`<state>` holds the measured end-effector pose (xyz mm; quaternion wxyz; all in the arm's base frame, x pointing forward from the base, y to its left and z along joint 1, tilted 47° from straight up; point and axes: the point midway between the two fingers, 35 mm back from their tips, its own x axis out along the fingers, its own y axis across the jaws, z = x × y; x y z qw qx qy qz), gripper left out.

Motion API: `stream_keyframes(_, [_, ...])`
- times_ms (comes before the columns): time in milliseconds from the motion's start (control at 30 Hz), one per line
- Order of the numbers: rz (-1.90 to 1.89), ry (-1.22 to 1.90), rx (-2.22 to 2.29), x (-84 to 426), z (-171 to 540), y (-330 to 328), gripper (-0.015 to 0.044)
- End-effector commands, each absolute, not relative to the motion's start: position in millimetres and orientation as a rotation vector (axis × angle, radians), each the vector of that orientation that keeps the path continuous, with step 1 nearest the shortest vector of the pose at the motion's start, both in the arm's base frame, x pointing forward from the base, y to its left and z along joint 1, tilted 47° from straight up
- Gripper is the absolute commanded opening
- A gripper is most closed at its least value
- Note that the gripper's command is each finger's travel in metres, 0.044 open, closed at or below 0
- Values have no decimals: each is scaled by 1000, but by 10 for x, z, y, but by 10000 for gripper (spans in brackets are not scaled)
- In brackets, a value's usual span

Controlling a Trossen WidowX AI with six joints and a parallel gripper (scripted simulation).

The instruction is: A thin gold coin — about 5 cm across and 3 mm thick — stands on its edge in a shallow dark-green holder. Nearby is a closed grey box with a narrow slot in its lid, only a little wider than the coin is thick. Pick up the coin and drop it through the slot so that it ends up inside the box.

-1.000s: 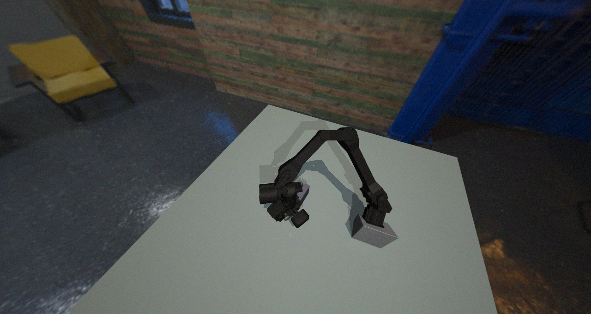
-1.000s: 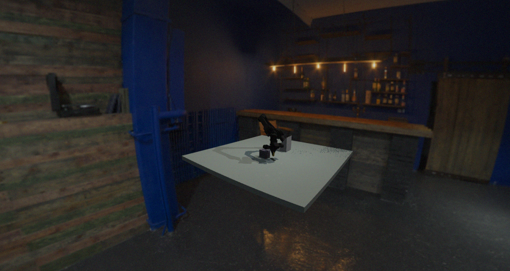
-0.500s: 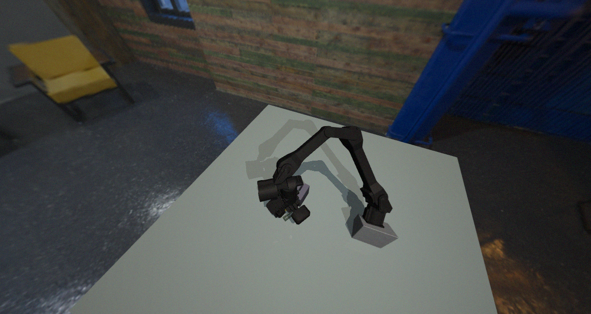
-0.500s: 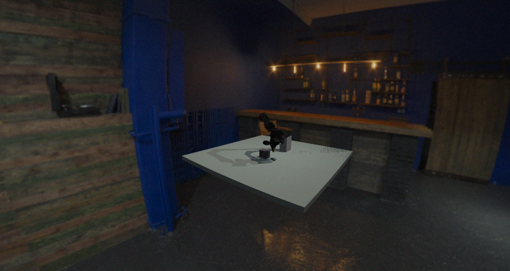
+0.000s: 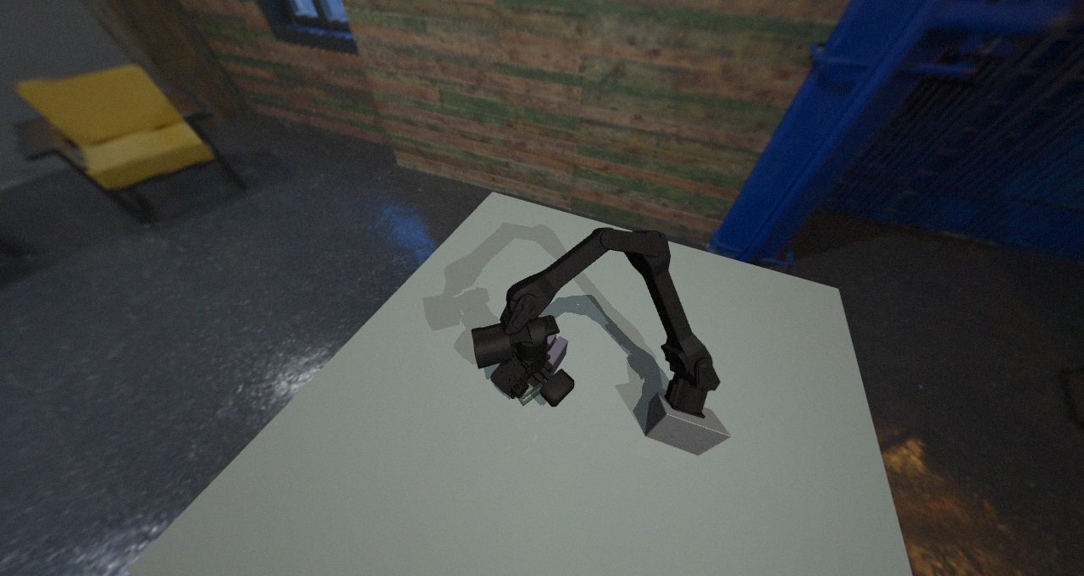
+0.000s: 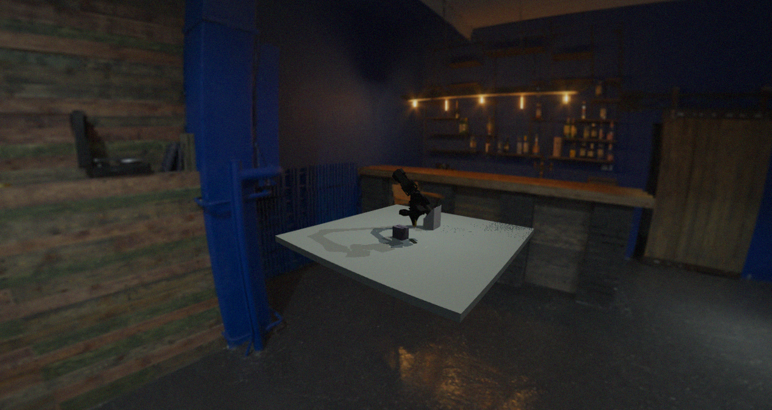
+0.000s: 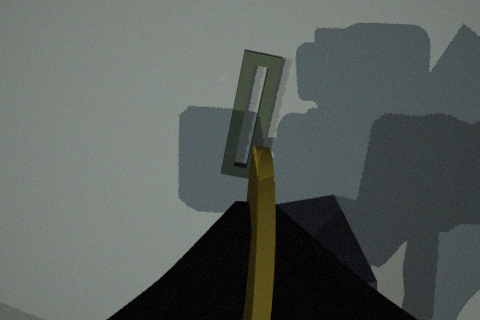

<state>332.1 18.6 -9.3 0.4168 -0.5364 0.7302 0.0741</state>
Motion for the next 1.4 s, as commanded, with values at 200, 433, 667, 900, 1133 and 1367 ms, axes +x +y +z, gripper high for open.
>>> stream_keyframes(200, [423, 1860, -1504, 3269, -137, 236, 0])
stream_keyframes(433, [424, 1860, -1503, 3271, -88, 192, 0])
stream_keyframes(667, [426, 1859, -1503, 3269, 51, 68, 0])
stream_keyframes(900, [427, 1858, -1503, 3257, 186, -57, 0])
stream_keyframes(1133, [426, 1859, -1504, 3234, 319, -182, 0])
stream_keyframes(1367, [425, 1860, -1505, 3201, 449, -308, 0])
